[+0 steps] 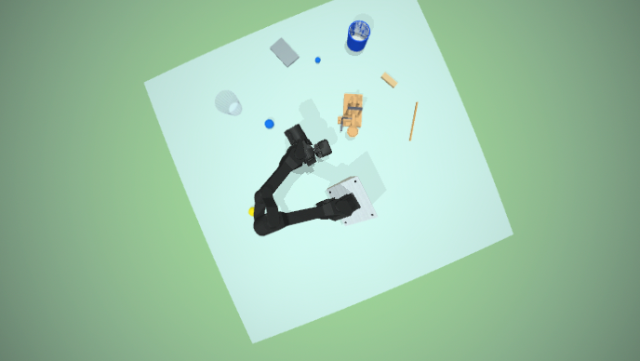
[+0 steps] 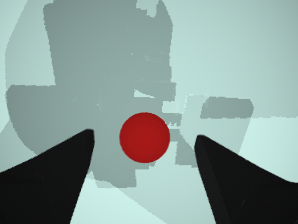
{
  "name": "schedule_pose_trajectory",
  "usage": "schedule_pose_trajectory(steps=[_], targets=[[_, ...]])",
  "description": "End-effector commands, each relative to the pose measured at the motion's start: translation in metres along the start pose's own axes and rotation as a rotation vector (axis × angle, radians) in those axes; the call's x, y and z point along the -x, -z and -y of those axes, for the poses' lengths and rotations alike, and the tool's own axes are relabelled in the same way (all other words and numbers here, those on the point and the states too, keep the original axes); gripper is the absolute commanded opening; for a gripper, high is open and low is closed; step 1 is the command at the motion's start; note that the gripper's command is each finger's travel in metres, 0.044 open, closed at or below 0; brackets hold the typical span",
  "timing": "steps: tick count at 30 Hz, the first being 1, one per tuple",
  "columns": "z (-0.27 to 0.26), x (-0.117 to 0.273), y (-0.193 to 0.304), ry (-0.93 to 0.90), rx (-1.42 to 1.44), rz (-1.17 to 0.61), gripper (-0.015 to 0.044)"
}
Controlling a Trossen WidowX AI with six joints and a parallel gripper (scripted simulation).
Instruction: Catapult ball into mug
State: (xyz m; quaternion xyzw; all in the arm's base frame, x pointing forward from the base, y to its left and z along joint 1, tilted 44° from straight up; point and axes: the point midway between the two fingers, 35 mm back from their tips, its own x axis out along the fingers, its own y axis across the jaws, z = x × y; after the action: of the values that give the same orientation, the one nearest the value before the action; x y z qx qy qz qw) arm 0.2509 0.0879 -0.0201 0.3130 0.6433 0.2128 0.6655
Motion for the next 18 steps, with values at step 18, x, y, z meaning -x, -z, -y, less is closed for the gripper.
schedule_pose_trajectory(steps=[18], targets=[[0.0001, -0.0152, 0.0036, -0.005, -0.009, -0.008, 0.0109]])
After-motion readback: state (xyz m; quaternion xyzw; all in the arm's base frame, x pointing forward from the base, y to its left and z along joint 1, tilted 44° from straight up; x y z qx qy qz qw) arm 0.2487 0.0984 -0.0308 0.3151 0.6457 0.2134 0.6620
